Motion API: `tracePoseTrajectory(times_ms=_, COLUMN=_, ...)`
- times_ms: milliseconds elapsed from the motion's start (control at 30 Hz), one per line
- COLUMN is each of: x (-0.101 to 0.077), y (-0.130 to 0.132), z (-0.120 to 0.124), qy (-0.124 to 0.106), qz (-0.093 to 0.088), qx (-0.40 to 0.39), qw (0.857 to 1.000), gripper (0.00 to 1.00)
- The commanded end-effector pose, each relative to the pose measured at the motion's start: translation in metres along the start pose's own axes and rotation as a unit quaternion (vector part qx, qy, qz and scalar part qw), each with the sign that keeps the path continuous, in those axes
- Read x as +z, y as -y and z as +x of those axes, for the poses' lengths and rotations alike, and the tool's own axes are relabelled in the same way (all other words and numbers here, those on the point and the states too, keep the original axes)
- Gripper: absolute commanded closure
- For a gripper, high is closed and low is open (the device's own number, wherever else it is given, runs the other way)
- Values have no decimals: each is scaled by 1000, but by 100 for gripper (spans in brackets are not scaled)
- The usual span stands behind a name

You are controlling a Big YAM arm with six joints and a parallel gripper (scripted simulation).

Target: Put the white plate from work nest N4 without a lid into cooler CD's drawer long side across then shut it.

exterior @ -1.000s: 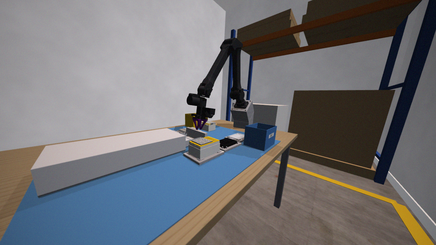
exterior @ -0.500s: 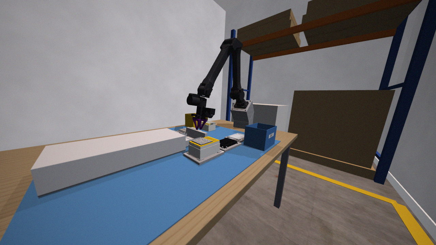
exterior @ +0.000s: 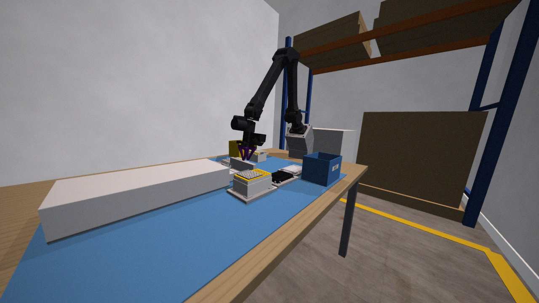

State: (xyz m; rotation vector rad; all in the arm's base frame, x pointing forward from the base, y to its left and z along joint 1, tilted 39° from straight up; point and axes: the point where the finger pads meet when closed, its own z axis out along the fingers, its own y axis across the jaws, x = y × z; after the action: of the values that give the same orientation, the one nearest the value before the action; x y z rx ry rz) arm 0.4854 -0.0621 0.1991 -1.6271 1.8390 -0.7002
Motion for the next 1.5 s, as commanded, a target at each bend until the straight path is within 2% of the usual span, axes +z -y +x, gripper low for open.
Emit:
tracePoseTrajectory(times_ms=0, x=30, y=-60, z=-6, qy=6, qz=-74, qx=5, qw=997, gripper=70)
tracePoseTrajectory(times_ms=733, x=5, y=-56, z=-3, qy=6, qz=-74, qx=0, qw=997, gripper=70)
tracePoseTrajectory(times_ms=833, x=-12, y=-45, z=-2, qy=4, qz=-55, qx=-1, qw=998, gripper=70)
tracePoseTrajectory(times_ms=1467, x=-38, y=-29, z=3, qy=0, qz=-42, qx=2, qw=999, gripper=70)
